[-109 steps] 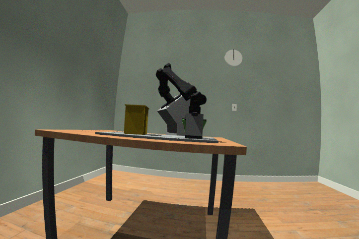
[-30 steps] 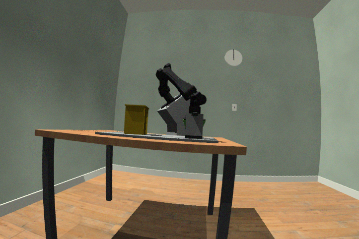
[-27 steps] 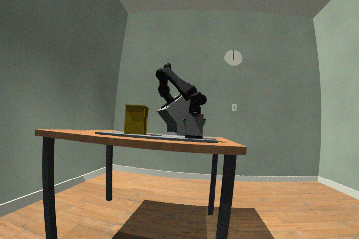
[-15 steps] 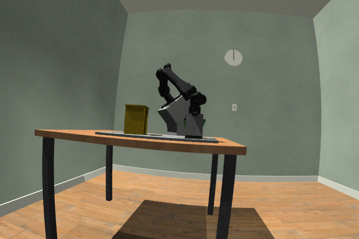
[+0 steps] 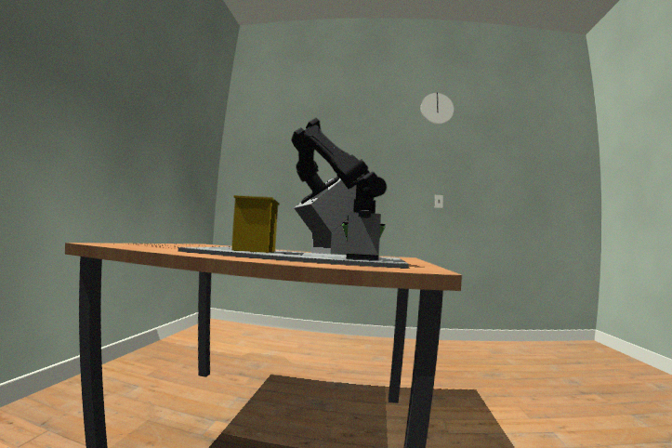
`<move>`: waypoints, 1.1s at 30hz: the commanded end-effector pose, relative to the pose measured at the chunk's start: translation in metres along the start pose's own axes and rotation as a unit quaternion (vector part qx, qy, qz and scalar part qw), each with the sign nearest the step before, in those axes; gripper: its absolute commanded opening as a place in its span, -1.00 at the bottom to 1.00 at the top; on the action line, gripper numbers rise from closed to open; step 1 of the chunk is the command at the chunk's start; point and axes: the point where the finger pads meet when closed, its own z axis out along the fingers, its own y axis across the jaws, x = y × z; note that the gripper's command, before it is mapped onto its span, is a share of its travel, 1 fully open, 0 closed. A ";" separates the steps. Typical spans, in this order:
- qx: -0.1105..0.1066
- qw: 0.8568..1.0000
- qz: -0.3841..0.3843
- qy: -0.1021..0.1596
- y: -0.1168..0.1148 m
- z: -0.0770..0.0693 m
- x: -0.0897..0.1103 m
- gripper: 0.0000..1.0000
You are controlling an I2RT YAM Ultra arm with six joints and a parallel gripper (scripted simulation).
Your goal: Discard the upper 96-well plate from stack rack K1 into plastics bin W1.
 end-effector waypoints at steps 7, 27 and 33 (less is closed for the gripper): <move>-0.006 1.000 0.008 -0.021 0.002 -0.020 -0.019 -1.00; 0.000 1.000 -0.005 -0.007 0.000 -0.044 -0.002 -1.00; 0.001 1.000 -0.005 -0.007 0.000 -0.054 -0.001 -1.00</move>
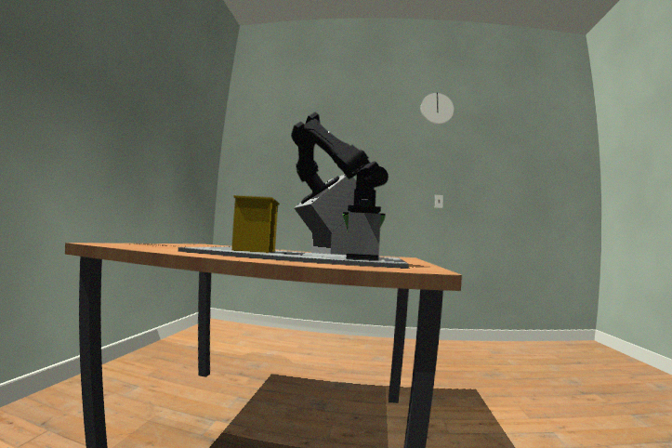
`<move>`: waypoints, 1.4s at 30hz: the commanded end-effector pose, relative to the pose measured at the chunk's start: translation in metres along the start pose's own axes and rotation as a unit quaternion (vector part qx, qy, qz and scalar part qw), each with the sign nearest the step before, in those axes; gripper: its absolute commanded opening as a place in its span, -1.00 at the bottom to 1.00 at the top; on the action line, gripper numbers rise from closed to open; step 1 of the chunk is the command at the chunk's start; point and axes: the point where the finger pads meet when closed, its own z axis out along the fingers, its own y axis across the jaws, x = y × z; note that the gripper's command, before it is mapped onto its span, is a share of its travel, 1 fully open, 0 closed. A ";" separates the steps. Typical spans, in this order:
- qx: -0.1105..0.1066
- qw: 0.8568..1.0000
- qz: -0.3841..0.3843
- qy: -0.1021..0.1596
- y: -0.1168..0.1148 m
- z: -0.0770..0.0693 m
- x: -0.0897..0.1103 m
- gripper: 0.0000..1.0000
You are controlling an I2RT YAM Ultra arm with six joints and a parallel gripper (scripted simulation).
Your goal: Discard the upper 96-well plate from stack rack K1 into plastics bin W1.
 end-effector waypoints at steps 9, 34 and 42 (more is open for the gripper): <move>0.003 1.000 -0.004 -0.012 0.000 -0.034 -0.001 -1.00; -0.005 1.000 0.010 -0.026 0.002 -0.079 -0.015 -1.00; -0.005 1.000 0.010 -0.026 0.002 -0.089 -0.015 -1.00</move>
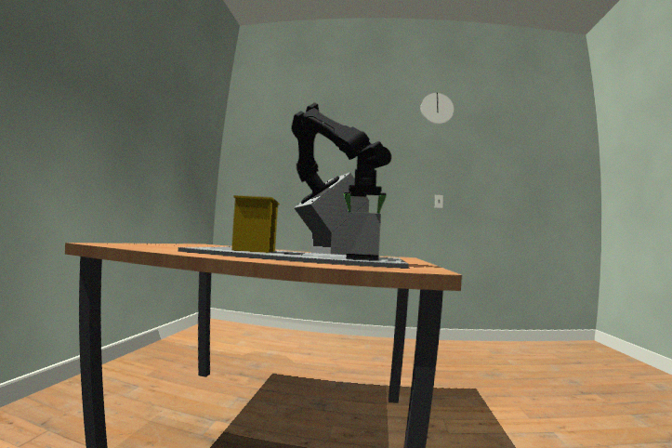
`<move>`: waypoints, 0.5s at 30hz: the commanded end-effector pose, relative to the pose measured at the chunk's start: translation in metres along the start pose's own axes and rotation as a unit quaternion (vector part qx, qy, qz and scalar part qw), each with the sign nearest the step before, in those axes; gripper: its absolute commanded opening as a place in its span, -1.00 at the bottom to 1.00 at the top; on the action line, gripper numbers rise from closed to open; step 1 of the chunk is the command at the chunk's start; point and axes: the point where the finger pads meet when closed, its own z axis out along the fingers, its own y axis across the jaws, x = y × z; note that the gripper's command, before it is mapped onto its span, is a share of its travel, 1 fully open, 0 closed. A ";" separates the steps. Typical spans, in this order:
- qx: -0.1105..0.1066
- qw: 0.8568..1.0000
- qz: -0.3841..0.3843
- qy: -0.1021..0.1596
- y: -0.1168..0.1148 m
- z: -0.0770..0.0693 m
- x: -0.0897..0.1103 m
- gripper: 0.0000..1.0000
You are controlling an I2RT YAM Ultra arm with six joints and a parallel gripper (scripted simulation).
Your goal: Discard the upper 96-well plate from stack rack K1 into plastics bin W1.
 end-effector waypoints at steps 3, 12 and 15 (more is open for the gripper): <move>-0.003 1.000 0.007 -0.023 0.001 -0.032 -0.016 -1.00; -0.004 1.000 0.007 -0.023 0.001 -0.047 -0.015 -1.00; -0.004 1.000 0.007 -0.023 0.001 -0.052 -0.015 -1.00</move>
